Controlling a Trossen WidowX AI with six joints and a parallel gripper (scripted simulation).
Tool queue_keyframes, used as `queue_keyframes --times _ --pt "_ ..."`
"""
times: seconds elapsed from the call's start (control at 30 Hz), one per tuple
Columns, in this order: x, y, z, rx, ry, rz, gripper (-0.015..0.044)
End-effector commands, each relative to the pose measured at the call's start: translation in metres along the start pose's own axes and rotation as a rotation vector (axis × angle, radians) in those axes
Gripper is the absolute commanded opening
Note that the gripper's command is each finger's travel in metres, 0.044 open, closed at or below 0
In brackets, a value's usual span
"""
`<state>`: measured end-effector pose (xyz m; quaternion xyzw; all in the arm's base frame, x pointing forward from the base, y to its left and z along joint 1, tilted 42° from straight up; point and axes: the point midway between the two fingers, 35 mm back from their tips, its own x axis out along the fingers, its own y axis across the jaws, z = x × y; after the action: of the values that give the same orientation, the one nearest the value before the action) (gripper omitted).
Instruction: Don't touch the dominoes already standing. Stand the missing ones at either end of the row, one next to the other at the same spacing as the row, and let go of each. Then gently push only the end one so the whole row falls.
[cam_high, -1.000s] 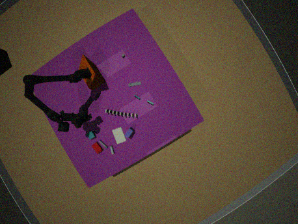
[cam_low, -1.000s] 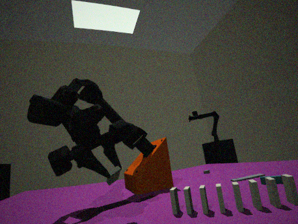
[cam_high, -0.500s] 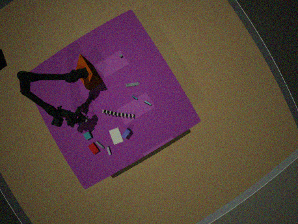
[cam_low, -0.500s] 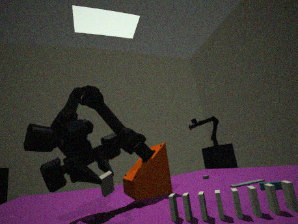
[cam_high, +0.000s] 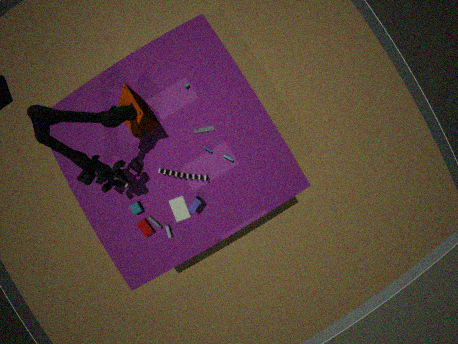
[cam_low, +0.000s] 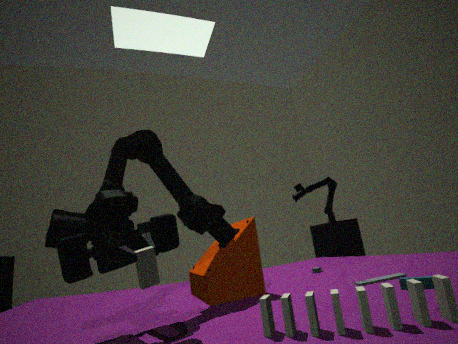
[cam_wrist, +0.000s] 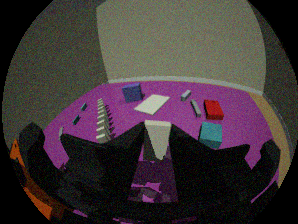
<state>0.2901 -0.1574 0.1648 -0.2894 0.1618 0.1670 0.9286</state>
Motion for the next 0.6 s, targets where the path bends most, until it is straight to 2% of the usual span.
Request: queue_keyframes --times 0.0,0.27,0.57 --pt "-0.01 0.001 0.004 -0.065 -0.083 -0.023 0.0107" --pt "-0.031 0.006 0.012 -0.199 -0.237 -0.073 0.0107" --pt "-0.032 0.006 0.012 -0.203 -0.24 -0.074 0.0107"
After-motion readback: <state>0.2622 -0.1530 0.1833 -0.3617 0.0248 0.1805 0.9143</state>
